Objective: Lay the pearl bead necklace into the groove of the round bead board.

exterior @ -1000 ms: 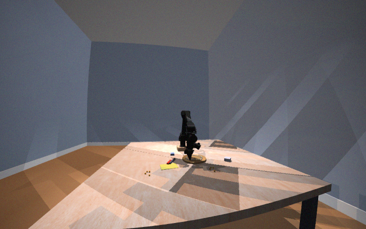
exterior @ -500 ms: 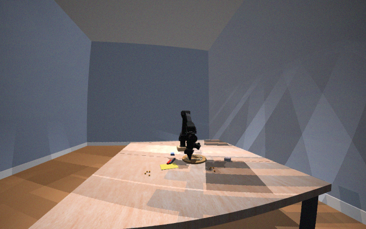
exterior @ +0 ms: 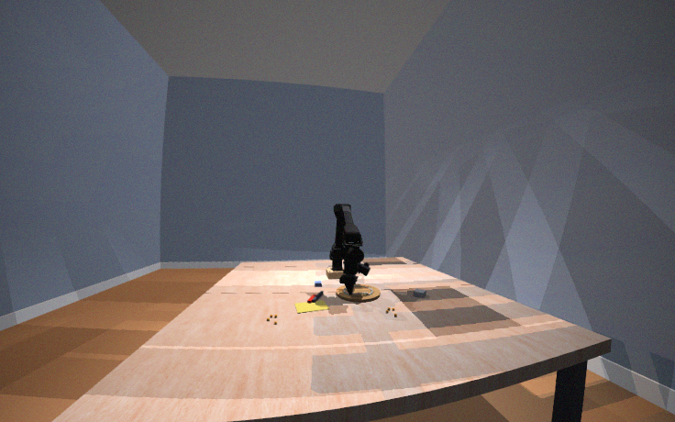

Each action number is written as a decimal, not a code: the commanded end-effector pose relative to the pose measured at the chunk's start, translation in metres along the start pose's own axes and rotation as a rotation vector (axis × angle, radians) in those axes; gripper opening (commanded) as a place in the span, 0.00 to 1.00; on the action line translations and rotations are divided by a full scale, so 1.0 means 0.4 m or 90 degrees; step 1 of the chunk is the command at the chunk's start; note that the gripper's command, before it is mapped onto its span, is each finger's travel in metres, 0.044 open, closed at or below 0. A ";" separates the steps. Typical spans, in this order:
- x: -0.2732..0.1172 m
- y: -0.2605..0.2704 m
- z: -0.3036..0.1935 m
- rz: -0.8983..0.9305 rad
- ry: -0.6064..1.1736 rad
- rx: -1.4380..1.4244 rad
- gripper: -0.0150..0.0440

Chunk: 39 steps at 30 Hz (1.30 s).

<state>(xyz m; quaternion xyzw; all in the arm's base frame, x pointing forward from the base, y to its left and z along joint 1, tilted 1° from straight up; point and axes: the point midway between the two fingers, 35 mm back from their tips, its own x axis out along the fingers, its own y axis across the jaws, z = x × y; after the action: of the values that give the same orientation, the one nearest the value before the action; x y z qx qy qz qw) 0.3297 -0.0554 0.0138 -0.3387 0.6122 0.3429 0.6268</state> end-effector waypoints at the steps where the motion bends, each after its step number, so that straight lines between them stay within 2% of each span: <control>1: -0.001 0.000 0.000 0.000 0.000 0.000 0.25; 12: -0.017 -0.008 -0.004 0.001 0.001 0.003 0.25; 22: 0.006 -0.008 -0.004 0.001 0.001 0.003 0.25; 39: -0.007 -0.008 -0.004 0.001 0.000 0.005 1.00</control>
<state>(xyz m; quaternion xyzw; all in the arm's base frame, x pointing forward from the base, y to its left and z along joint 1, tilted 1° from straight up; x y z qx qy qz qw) 0.3314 -0.0583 0.0167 -0.3360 0.6139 0.3409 0.6277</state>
